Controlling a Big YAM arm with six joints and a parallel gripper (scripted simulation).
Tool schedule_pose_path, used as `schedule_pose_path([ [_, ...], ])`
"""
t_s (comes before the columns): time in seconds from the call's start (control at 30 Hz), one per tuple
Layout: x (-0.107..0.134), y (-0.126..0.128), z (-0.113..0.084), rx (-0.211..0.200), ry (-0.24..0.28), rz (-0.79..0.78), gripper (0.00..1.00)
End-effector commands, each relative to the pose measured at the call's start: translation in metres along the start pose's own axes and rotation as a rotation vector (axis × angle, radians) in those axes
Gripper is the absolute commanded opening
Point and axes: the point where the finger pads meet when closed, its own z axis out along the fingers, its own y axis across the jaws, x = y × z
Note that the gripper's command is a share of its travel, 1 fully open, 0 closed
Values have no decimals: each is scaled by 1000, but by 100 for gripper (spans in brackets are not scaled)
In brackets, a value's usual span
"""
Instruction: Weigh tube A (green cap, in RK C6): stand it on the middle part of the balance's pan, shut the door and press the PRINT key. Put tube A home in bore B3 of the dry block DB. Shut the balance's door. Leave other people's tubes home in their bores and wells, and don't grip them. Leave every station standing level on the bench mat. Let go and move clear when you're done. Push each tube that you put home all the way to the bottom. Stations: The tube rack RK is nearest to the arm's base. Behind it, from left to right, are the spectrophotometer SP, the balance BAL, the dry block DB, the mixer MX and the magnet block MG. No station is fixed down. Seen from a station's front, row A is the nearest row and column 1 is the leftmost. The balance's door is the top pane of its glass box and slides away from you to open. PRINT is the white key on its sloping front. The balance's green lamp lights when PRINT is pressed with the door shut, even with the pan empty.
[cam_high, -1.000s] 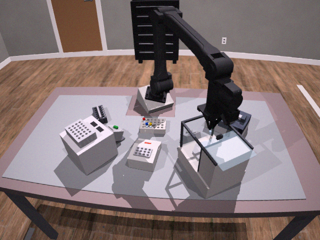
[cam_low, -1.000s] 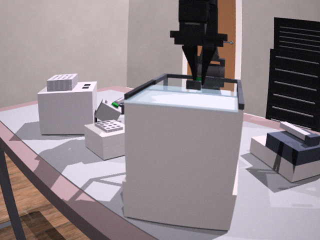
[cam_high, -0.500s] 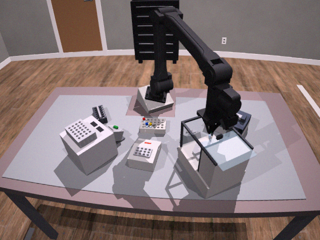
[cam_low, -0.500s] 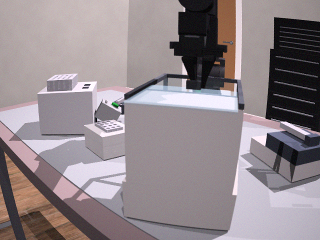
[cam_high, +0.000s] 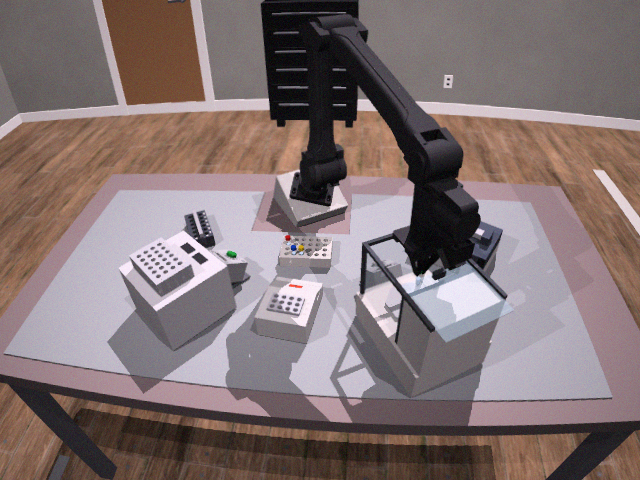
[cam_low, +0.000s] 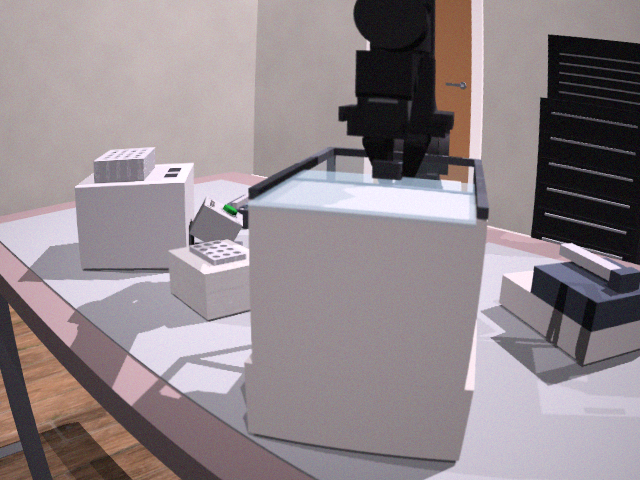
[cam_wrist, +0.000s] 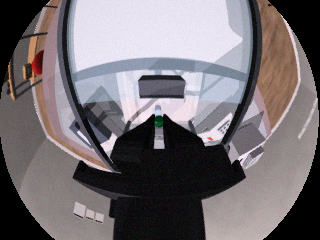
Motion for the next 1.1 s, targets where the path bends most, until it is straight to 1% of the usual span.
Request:
schedule_pose_path([
  [0.0,-2,1,12,-2,7,12,9],
  [0.3,-1,2,27,-2,7,10,9],
  [0.37,-1,2,27,-2,7,10,9],
  [0.4,-4,2,15,-4,-26,10,9],
  [0.5,-1,2,34,-3,7,10,9],
  [0.8,-1,2,48,-3,7,9,9],
  [0.83,-1,2,47,-3,3,9,9],
  [0.87,-10,1,31,-2,-28,2,9],
  [1.07,-10,1,31,-2,-28,2,9],
])
